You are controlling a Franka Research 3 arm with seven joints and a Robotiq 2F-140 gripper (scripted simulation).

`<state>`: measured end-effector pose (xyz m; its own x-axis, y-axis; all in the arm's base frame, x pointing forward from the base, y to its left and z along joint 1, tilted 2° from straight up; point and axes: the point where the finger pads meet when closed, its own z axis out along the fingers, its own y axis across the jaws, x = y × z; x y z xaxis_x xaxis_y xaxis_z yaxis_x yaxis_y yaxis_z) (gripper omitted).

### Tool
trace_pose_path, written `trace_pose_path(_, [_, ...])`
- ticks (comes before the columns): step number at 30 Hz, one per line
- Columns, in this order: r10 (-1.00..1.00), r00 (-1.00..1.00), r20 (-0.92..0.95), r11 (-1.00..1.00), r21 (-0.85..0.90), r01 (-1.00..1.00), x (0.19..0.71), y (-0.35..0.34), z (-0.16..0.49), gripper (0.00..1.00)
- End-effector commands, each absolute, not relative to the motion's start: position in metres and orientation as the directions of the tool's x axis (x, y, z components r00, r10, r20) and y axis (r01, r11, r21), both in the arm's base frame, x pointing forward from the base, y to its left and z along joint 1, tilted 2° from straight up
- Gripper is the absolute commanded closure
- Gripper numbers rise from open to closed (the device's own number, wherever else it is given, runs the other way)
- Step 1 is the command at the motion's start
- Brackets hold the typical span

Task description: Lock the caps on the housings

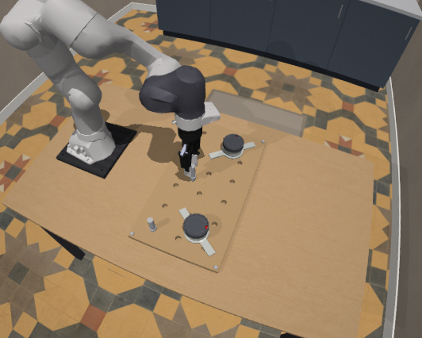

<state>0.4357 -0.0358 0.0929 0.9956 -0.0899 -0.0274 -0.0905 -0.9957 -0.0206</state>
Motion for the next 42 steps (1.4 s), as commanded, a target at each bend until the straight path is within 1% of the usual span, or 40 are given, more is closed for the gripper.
trace_pose_path(1, [-0.078,0.997,-0.016,-0.997,-0.028,-0.078,0.44,-0.034,0.088,0.64])
trace_pose_path(42, [-0.078,0.997,-0.016,-0.997,-0.028,-0.078,0.44,-0.033,0.066,0.64])
